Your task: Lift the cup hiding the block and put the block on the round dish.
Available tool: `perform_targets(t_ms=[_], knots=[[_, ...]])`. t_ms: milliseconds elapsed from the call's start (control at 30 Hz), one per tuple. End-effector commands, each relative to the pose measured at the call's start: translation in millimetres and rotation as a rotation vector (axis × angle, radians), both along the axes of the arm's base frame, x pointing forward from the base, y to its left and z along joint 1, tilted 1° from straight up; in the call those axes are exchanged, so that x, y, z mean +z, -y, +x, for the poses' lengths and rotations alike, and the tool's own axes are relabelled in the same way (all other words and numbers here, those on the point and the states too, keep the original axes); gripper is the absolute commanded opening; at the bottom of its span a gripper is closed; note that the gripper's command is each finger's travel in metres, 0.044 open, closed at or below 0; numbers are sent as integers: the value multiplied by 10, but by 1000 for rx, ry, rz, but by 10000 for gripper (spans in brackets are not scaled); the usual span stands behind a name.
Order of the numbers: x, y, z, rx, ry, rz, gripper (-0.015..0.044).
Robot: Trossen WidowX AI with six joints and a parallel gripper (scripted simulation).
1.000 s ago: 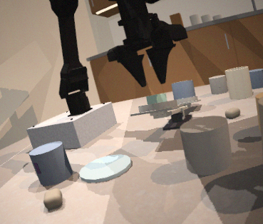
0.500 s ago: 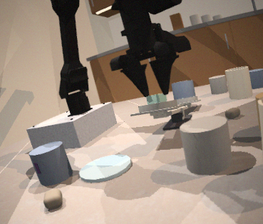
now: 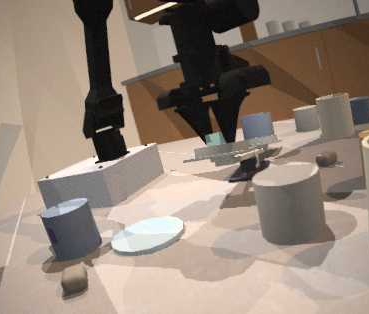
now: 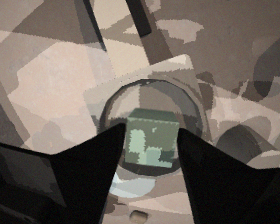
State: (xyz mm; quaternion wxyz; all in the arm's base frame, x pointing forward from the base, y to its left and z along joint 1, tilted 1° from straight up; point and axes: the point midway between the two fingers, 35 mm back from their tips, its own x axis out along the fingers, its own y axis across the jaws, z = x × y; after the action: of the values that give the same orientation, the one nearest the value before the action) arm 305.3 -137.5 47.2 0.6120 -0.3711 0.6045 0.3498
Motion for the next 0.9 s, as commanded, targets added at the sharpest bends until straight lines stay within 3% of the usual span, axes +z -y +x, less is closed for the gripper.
perform_targets(t_ms=[0,167,300,867], knots=[[-13,-2,-2,-4,0,1,142],[-13,-2,-2,-4,0,1,108],[66,1,8,-4,0,1,3],[939,-19,-23,-4,0,1,0]])
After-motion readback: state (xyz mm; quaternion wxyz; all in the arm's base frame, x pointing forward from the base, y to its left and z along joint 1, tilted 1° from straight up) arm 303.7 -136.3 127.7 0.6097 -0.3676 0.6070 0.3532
